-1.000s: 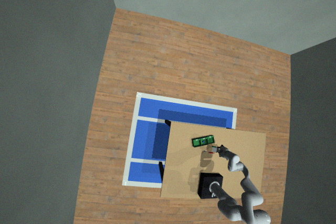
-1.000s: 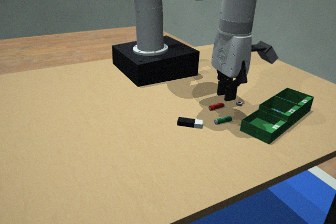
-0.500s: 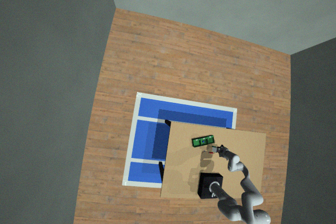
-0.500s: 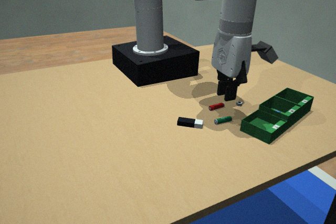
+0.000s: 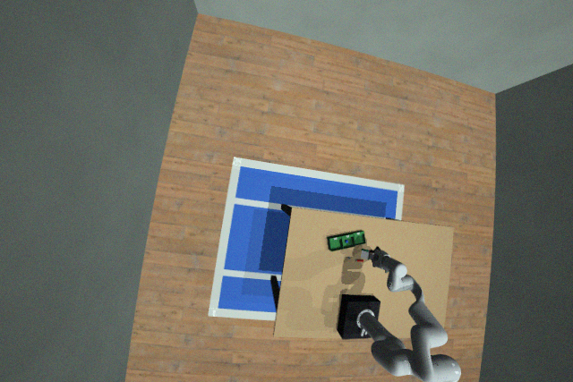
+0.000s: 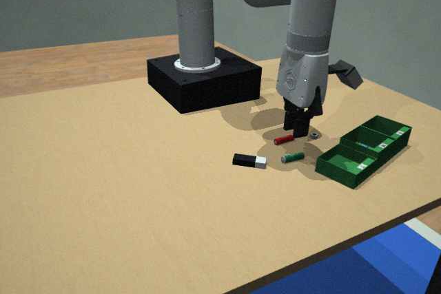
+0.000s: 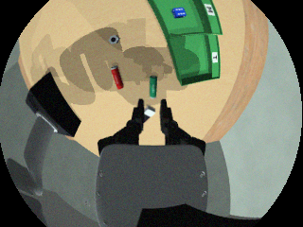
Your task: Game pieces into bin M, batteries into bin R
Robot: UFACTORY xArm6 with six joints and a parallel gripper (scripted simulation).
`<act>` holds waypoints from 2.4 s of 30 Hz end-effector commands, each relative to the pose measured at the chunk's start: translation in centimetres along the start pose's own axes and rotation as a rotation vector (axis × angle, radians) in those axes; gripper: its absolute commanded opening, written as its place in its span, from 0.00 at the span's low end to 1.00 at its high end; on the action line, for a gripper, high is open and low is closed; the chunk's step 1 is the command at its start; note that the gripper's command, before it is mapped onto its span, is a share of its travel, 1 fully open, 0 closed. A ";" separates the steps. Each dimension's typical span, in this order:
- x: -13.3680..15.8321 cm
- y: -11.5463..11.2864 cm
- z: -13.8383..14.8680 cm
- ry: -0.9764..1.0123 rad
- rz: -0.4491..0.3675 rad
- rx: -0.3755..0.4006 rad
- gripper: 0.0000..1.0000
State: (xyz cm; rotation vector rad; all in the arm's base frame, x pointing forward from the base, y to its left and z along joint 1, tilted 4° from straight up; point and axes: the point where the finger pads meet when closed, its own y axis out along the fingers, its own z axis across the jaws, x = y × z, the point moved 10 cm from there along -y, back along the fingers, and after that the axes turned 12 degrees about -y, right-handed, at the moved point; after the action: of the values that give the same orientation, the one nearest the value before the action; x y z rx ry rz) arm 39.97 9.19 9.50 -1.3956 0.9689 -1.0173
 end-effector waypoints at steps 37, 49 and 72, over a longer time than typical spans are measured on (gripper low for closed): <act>0.0 6.1 0.3 0.000 -0.001 0.008 0.28; 0.0 6.1 0.3 0.000 -0.001 0.008 0.00; 0.0 5.1 0.3 0.000 -0.001 0.008 0.00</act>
State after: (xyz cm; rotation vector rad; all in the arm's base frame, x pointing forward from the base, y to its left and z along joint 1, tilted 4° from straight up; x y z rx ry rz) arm 39.98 8.84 3.59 -1.3949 0.9681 -1.0180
